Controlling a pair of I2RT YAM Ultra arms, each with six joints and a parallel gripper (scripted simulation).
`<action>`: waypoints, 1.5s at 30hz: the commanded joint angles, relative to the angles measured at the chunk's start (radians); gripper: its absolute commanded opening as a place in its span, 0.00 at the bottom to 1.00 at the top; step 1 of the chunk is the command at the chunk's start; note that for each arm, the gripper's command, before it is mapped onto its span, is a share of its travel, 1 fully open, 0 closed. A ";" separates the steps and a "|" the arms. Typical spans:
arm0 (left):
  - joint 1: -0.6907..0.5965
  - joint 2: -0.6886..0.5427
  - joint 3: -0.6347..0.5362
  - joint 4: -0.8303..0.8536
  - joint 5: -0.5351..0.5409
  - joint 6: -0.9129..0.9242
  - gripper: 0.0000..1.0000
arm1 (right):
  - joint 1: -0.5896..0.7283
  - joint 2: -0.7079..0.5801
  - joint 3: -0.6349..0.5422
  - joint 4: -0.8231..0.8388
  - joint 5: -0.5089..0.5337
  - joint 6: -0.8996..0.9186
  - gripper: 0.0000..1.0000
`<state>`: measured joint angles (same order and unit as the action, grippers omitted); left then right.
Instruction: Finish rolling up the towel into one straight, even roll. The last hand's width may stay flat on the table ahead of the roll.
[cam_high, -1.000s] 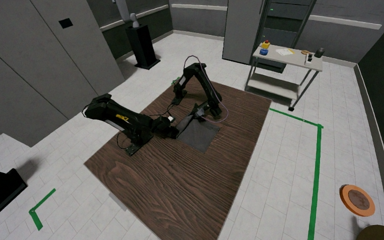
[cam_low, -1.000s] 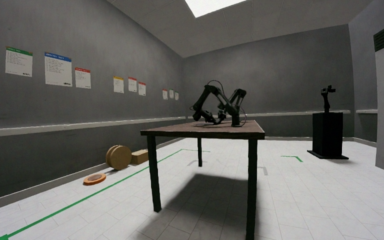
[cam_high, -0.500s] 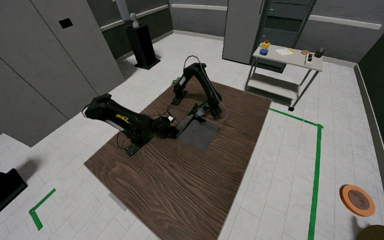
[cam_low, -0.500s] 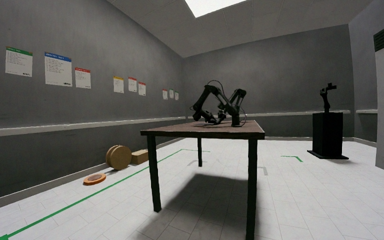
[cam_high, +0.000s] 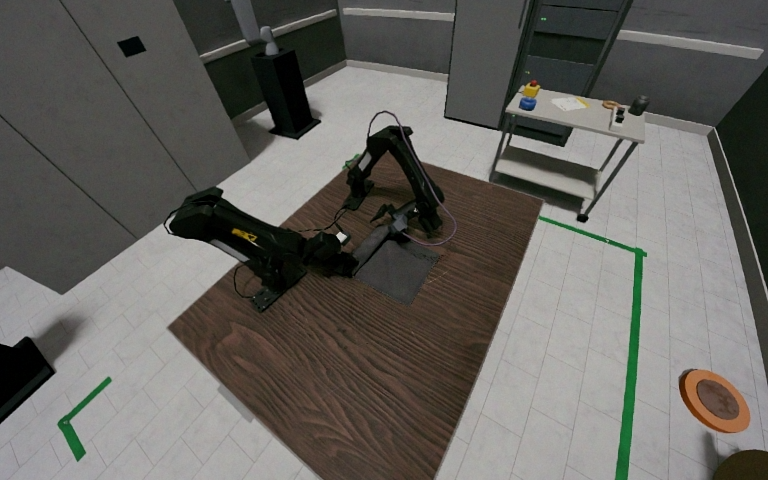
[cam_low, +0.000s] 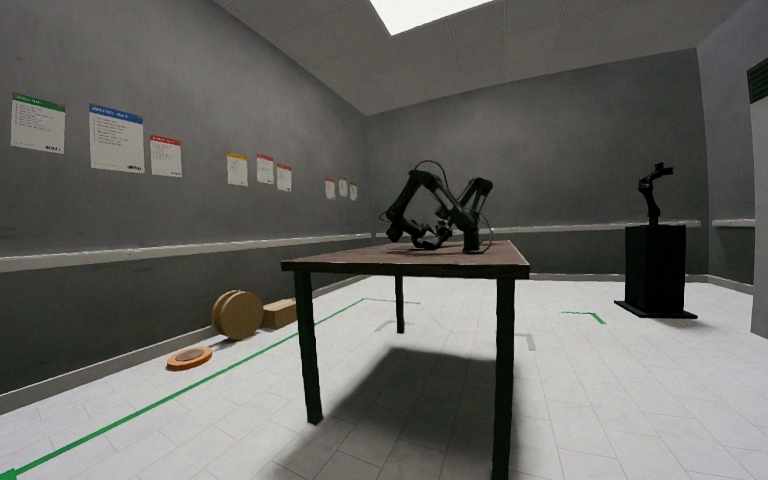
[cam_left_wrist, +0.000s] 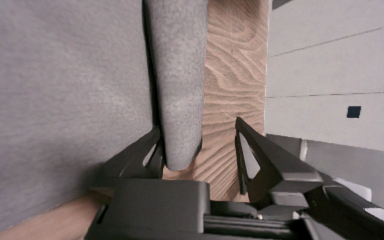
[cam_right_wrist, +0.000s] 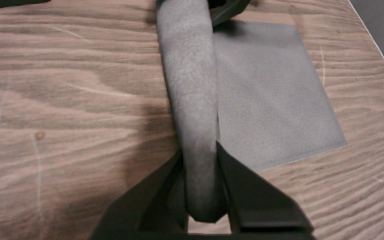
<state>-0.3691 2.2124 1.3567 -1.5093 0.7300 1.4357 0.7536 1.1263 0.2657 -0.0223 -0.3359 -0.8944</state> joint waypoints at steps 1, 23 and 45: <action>0.015 -0.010 0.049 0.025 -0.021 0.017 0.85 | 0.008 0.018 0.023 0.004 -0.006 0.011 0.27; 0.127 -0.087 0.166 -0.061 -0.077 0.060 0.87 | -0.154 0.263 0.300 -0.374 -0.278 0.005 0.27; 0.014 -0.844 -0.554 0.714 -0.059 0.011 0.95 | -0.282 0.717 0.697 -0.940 -0.521 -0.145 0.27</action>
<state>-0.3367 1.4593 0.8856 -0.9943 0.6567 1.4872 0.4873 1.8053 0.9062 -0.8268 -0.8074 -0.9916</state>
